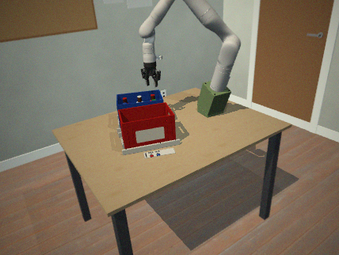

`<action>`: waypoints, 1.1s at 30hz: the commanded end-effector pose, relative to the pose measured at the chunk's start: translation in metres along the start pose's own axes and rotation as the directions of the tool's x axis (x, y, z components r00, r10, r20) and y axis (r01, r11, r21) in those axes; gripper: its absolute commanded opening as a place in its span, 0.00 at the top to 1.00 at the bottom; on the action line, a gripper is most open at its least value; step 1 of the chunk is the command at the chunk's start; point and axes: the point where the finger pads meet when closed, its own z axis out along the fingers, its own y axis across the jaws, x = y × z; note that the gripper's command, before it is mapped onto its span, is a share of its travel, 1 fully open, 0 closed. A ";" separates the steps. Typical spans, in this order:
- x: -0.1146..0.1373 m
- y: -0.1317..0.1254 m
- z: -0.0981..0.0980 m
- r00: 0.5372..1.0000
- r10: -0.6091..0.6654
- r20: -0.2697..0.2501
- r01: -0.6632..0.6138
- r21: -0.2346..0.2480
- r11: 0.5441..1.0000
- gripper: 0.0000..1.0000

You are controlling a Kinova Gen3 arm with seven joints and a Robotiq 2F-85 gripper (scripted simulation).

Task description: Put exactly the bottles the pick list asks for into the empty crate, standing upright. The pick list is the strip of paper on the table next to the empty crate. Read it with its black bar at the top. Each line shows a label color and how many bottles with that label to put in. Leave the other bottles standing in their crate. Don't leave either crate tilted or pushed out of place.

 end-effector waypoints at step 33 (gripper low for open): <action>0.000 -0.001 0.040 1.000 0.000 0.001 0.000 0.002 1.000 0.33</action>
